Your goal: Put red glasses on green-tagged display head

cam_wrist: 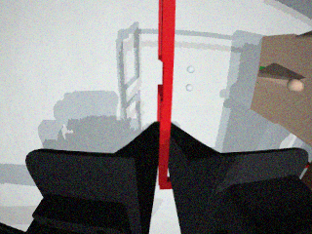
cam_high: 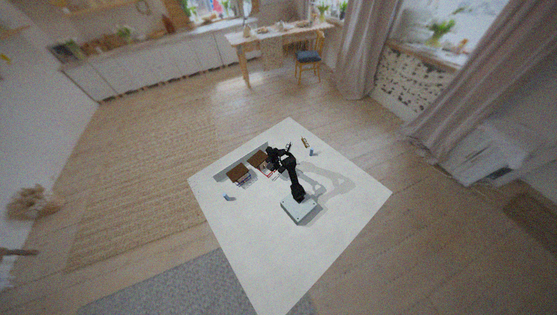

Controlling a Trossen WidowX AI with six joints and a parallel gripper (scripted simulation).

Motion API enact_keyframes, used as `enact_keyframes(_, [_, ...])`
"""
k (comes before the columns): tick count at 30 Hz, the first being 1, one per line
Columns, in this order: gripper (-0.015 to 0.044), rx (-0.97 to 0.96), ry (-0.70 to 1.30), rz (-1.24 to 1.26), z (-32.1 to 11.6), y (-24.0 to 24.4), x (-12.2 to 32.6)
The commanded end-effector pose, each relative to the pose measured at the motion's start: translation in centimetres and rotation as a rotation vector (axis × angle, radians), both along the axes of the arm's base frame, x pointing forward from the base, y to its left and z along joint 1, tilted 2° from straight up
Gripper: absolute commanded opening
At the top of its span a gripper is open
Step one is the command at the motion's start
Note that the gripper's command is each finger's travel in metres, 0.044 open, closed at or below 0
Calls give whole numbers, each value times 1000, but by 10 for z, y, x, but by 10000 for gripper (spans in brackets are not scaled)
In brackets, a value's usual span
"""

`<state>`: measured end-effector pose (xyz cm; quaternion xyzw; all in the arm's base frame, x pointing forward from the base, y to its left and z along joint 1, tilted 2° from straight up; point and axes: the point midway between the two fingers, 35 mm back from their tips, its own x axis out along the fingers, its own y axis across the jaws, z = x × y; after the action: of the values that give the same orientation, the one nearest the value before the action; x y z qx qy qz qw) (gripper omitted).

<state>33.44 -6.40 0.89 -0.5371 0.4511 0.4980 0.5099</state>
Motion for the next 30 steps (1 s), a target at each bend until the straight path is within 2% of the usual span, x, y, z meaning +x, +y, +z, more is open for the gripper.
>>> enact_keyframes(1, [0, -4, -1, -4, 1, 0, 7])
enact_keyframes(30, [0, -4, -4, -4, 3, 3, 48])
